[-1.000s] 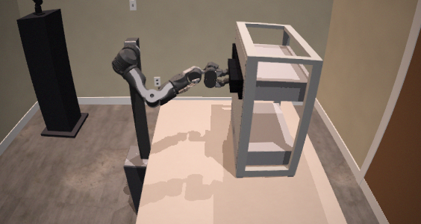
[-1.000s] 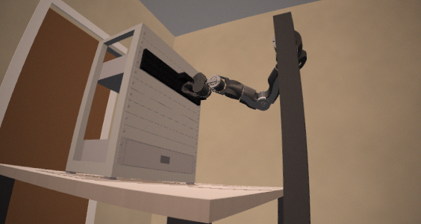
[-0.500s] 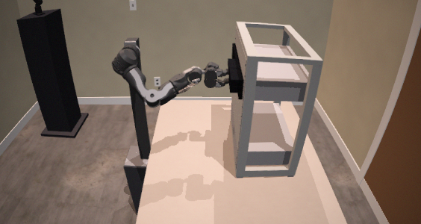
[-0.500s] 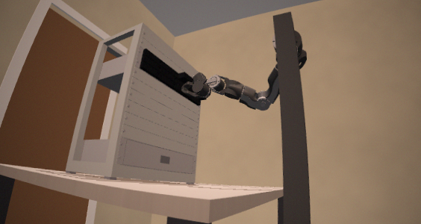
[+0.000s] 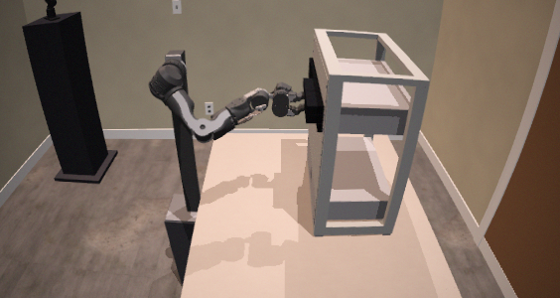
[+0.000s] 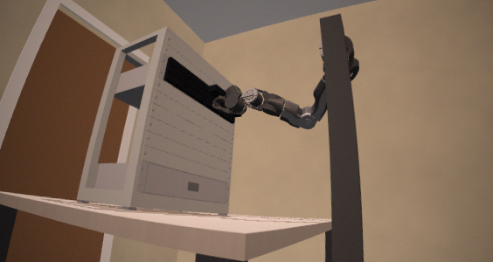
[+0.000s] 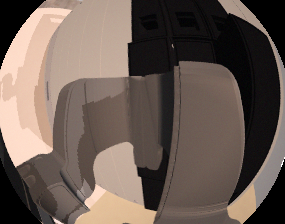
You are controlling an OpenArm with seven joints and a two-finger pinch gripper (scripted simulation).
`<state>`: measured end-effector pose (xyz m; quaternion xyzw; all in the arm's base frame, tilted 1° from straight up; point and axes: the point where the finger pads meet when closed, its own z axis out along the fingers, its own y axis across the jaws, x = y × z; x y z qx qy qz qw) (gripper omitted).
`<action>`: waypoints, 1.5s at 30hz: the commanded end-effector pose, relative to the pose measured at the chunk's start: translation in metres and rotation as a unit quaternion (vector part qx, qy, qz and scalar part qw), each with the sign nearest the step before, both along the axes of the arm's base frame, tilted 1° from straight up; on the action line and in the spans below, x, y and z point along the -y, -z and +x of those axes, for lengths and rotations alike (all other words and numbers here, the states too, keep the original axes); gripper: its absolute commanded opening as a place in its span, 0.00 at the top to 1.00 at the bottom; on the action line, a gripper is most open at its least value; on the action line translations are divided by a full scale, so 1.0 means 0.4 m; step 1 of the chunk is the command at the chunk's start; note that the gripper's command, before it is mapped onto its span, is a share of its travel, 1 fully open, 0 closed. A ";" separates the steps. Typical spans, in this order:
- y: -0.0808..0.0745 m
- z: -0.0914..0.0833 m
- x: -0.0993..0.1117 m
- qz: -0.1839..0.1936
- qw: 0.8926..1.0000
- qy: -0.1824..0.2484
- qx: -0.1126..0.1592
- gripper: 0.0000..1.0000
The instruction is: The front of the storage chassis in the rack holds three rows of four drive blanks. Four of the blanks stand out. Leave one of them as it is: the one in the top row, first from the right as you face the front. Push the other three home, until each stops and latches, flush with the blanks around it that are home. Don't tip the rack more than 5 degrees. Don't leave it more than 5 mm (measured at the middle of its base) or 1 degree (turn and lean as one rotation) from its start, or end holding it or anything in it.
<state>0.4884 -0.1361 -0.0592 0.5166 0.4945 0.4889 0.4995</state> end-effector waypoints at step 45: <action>-0.024 0.014 -0.009 -0.001 1.000 -0.009 0.016 1.00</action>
